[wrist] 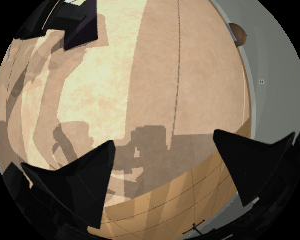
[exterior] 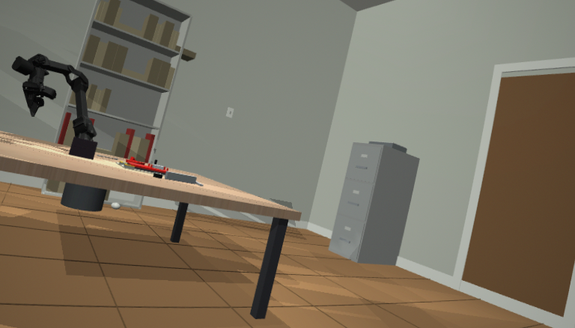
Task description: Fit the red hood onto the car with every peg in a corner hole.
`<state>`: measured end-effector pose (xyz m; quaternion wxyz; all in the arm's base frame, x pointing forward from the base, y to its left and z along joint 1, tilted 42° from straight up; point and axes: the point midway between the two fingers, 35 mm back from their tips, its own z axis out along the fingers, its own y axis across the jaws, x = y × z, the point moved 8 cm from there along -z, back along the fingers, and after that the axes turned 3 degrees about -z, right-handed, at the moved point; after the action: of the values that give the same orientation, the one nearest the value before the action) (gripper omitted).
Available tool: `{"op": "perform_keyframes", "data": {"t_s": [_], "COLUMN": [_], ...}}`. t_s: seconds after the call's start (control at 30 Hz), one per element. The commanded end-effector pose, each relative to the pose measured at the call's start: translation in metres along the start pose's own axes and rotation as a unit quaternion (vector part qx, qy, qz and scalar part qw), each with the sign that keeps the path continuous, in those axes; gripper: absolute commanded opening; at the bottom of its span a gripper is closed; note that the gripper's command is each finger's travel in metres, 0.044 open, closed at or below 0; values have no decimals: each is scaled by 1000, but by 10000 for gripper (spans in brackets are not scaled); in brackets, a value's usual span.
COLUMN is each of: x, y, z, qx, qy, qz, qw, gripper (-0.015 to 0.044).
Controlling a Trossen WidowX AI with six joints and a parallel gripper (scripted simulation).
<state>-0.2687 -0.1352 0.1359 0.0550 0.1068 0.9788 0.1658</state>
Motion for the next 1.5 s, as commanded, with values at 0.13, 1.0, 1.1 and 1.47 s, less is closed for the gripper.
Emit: {"op": "perform_keyframes", "data": {"t_s": [0.13, 1.0, 1.1, 1.47], "x": [-26, -284, -314, -411], "y": [-25, -88, -80, -26], "z": [-10, -34, -32, -19], "qx": [15, 70, 68, 44], "qy": [7, -7, -15, -36], "qz": [-24, -224, -248, -326], "qw": [1000, 972, 966, 944], "gripper": [440, 440, 440, 440]}}
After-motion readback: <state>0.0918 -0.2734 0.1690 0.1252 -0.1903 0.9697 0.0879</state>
